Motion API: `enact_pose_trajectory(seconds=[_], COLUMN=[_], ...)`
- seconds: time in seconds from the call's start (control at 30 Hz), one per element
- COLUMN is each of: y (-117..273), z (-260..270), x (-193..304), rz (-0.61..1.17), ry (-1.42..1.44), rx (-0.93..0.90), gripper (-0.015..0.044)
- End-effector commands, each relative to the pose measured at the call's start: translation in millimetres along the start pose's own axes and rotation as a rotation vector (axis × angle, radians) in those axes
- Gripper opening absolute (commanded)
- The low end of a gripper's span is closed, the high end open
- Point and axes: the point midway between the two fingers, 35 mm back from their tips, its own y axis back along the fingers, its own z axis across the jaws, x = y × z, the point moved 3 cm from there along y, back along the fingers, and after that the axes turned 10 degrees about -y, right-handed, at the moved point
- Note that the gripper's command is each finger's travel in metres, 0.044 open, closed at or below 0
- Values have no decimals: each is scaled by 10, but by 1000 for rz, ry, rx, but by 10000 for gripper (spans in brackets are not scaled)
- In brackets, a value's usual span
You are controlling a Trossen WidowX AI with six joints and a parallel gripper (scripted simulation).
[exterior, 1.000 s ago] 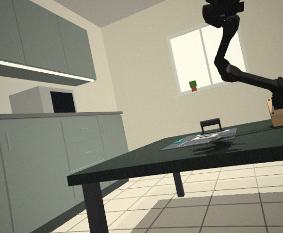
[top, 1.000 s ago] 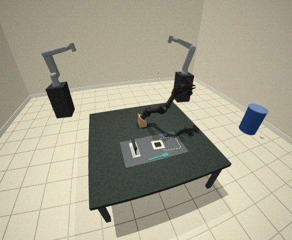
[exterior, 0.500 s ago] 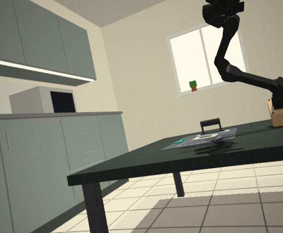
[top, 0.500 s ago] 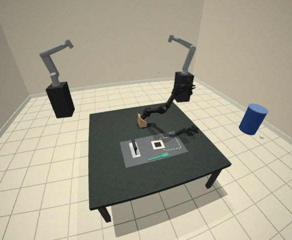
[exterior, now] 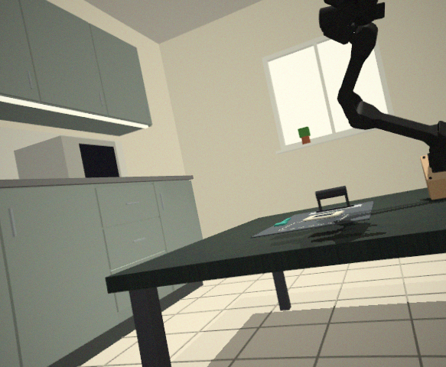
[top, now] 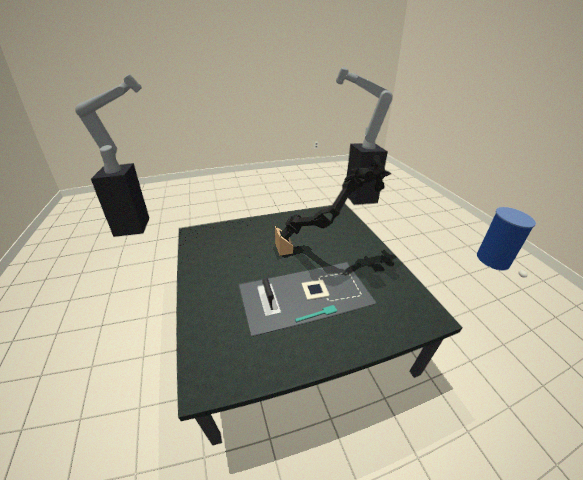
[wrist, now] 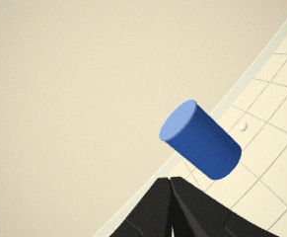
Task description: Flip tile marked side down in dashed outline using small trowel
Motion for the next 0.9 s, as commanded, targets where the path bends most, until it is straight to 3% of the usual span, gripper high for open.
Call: enact_pose_trajectory(seconds=[0.0, 0.37, 0.87], y=[0, 9, -156], z=[0, 162, 708], x=[0, 83, 760], rz=[0, -17, -33], ry=[0, 85, 527], rx=[0, -9, -27], gripper=[0, 270, 270])
